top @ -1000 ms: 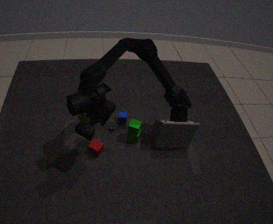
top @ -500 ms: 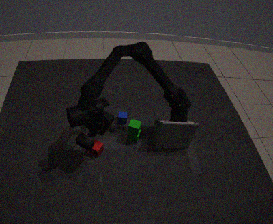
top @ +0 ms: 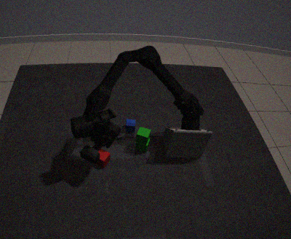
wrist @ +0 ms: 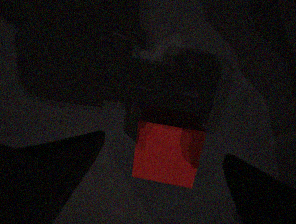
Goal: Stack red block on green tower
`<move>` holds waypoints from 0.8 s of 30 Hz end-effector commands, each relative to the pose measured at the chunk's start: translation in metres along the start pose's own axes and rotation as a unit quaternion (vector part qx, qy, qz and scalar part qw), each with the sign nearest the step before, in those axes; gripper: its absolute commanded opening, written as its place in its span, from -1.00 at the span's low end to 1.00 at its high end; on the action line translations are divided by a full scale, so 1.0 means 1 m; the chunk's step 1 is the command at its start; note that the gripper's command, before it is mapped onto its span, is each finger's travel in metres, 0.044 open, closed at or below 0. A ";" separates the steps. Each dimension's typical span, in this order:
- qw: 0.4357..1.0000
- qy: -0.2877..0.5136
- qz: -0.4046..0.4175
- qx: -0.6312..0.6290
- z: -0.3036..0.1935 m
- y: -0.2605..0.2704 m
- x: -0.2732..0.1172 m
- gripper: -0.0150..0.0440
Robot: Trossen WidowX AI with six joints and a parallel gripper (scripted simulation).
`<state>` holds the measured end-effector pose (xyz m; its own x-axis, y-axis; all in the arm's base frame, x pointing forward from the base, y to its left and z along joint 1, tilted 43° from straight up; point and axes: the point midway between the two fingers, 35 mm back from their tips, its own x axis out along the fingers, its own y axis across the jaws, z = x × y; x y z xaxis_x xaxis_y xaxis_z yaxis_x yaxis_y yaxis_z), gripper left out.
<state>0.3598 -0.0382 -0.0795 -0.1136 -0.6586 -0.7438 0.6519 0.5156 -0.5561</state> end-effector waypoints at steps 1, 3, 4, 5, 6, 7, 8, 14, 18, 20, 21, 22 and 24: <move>1.000 0.002 -0.007 -0.006 -0.003 -0.002 0.011 1.00; 1.000 0.002 -0.007 -0.006 -0.003 -0.002 0.014 1.00; 1.000 0.002 -0.007 -0.006 -0.003 -0.002 0.015 1.00; 1.000 0.002 -0.007 -0.006 -0.003 -0.002 0.017 1.00; 1.000 0.002 -0.008 -0.006 -0.003 -0.003 0.019 1.00; 1.000 0.002 -0.008 -0.006 -0.003 -0.003 0.020 1.00; 1.000 0.002 -0.008 -0.006 -0.003 -0.003 0.022 1.00; 1.000 0.002 -0.008 -0.006 -0.003 -0.003 0.032 1.00; 1.000 0.002 -0.008 -0.006 -0.004 -0.004 0.034 1.00; 1.000 0.002 -0.008 -0.006 -0.004 -0.004 0.034 1.00; 1.000 0.002 -0.008 -0.006 -0.004 -0.004 0.034 1.00; 1.000 0.002 -0.008 -0.006 -0.004 -0.004 0.034 1.00; 1.000 0.002 -0.008 -0.006 -0.004 -0.004 0.034 1.00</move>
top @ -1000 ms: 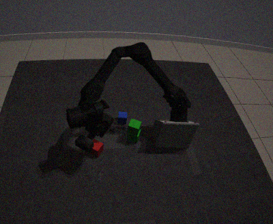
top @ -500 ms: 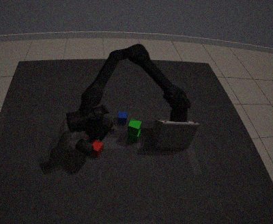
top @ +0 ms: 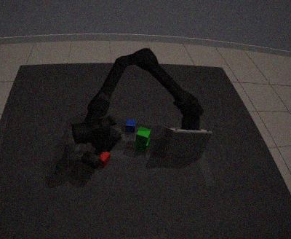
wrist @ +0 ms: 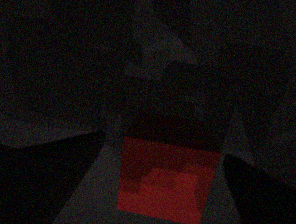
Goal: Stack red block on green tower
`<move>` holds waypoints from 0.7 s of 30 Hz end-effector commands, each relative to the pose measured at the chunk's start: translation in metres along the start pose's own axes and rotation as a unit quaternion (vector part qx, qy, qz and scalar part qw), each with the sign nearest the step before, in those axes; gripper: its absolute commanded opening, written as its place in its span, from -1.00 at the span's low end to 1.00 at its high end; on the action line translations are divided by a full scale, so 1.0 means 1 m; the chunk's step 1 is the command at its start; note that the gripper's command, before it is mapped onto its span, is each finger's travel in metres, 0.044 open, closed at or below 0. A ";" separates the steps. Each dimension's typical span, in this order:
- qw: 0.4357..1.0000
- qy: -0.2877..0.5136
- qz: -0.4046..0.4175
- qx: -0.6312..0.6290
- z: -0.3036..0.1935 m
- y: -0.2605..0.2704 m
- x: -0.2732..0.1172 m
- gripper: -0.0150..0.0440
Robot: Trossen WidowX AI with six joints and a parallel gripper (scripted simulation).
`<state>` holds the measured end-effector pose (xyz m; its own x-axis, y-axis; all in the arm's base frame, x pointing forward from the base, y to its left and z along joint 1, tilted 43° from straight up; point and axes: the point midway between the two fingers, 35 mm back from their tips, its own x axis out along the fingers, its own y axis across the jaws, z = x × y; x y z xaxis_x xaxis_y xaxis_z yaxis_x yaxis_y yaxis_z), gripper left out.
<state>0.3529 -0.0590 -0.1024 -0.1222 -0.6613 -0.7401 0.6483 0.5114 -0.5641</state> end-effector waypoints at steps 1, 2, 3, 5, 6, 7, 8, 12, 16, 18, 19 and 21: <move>1.000 0.000 -0.004 -0.005 -0.001 -0.001 0.002 1.00; 1.000 0.000 -0.004 -0.005 -0.001 -0.001 0.002 1.00; 1.000 0.000 -0.004 -0.005 -0.001 -0.001 0.002 1.00; 1.000 0.000 -0.004 -0.005 -0.001 -0.001 0.002 1.00; 1.000 0.000 -0.004 -0.005 -0.001 -0.001 0.002 1.00; 1.000 0.000 -0.004 -0.005 -0.001 -0.001 0.002 1.00; 1.000 0.000 -0.004 -0.005 -0.001 -0.001 0.002 1.00; 1.000 0.000 -0.004 -0.005 -0.001 -0.001 0.001 0.82; 1.000 0.000 -0.004 -0.005 -0.001 -0.001 0.001 0.47; 1.000 0.000 -0.004 -0.005 -0.001 -0.001 0.001 0.29; 1.000 0.000 -0.004 -0.005 -0.001 -0.001 0.001 0.27; 1.000 0.000 -0.004 -0.005 -0.001 -0.001 0.001 0.22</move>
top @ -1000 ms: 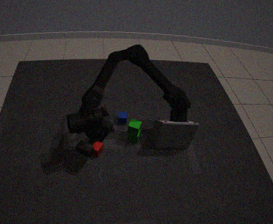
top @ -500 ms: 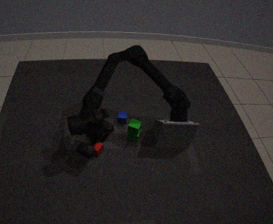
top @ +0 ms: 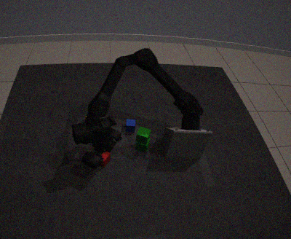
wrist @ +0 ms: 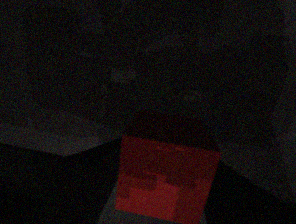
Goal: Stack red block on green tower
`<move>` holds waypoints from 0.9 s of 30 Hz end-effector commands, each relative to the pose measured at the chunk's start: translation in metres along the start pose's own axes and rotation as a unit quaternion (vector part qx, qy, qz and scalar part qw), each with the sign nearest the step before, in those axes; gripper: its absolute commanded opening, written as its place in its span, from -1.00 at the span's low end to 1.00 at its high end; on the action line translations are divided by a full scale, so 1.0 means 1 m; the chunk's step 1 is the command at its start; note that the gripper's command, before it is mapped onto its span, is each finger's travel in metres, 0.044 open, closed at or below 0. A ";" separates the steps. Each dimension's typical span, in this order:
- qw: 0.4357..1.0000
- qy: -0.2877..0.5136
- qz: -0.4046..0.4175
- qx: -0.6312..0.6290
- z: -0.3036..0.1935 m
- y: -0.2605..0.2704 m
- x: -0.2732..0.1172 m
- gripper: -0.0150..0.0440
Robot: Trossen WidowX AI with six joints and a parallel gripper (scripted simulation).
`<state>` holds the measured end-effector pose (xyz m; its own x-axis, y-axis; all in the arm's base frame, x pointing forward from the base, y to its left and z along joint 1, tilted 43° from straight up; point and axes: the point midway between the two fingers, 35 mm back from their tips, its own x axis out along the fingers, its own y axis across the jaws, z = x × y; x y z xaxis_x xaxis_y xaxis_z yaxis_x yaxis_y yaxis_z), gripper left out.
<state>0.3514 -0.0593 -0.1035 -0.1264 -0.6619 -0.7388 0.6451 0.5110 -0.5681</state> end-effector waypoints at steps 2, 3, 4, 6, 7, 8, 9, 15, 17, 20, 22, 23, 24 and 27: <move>1.000 -0.001 -0.002 -0.003 0.000 -0.001 0.000 0.18; 1.000 -0.001 -0.002 -0.003 0.000 -0.001 0.000 0.15; 1.000 -0.001 -0.002 -0.003 0.000 -0.001 0.000 0.13; 1.000 -0.001 -0.002 -0.003 0.000 0.000 -0.001 0.02; 1.000 -0.001 -0.002 -0.003 0.000 0.000 -0.004 -0.07; 1.000 -0.001 -0.002 -0.003 0.000 0.000 -0.007 -0.16; 1.000 -0.001 -0.001 -0.003 0.000 0.000 -0.012 -0.25; 1.000 -0.001 -0.001 -0.003 0.000 0.001 -0.042 -0.49; 1.000 0.000 -0.001 -0.003 0.000 0.001 -0.052 -0.49; 1.000 0.000 0.000 -0.003 0.000 0.001 -0.068 -0.49; 1.000 0.000 0.000 -0.003 0.000 0.001 -0.079 -0.49; 1.000 0.000 0.000 -0.003 0.000 0.001 -0.084 -0.49; 1.000 0.000 0.000 -0.003 0.000 0.001 -0.089 -0.49; 1.000 0.000 0.000 -0.003 -0.001 0.001 -0.105 -0.49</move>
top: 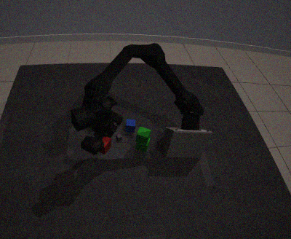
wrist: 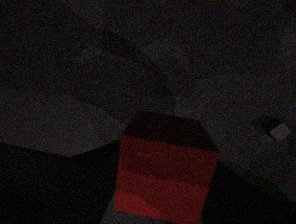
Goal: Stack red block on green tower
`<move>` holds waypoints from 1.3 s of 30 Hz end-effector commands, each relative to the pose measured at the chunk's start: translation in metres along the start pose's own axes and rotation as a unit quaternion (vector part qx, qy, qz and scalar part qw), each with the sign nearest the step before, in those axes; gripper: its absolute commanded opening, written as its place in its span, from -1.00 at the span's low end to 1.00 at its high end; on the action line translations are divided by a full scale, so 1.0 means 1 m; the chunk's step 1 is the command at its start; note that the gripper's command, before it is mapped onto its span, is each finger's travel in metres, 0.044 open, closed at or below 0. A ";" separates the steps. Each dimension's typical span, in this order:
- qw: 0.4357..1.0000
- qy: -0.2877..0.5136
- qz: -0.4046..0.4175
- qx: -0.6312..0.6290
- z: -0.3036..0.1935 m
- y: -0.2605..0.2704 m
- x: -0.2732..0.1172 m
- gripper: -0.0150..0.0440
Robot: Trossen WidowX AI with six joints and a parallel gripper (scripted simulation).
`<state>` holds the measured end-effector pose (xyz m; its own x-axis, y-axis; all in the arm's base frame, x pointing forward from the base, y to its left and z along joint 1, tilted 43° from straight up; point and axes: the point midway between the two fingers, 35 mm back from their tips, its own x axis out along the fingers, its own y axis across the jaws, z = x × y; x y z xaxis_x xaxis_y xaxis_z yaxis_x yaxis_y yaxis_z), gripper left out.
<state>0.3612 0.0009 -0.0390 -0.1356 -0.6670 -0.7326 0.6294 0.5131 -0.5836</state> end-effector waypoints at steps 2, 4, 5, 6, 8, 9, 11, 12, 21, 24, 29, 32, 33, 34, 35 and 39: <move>1.000 0.000 0.006 0.006 0.002 0.001 -0.025 -0.49; 1.000 0.000 0.007 0.006 0.001 0.000 -0.028 -0.49; 1.000 0.000 0.007 0.006 0.001 0.000 -0.028 -0.49; 1.000 0.000 0.007 0.006 0.001 0.000 -0.028 -0.49; 1.000 -0.001 0.006 0.005 0.000 0.001 -0.027 -0.49; 1.000 0.000 0.007 0.006 0.000 0.001 -0.028 -0.49; 1.000 0.000 0.007 0.006 -0.001 -0.001 -0.029 -0.49; 1.000 0.000 0.006 0.006 -0.002 -0.004 -0.030 -0.49; 1.000 0.001 0.006 0.005 -0.020 -0.033 -0.037 -0.49; 1.000 0.001 0.006 0.005 -0.026 -0.043 -0.039 -0.49; 1.000 0.001 0.005 0.004 -0.037 -0.060 -0.040 -0.49; 1.000 0.001 0.005 0.004 -0.043 -0.071 -0.040 -0.49; 1.000 0.001 0.005 0.004 -0.045 -0.074 -0.040 -0.49; 1.000 0.001 0.005 0.004 -0.047 -0.078 -0.040 -0.49; 1.000 0.001 0.005 0.003 -0.049 -0.081 -0.040 -0.49; 1.000 0.002 0.004 0.003 -0.057 -0.096 -0.039 -0.49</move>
<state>0.2736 0.0100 0.0223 -0.1325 -0.6641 -0.7358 0.6313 0.5158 -0.5792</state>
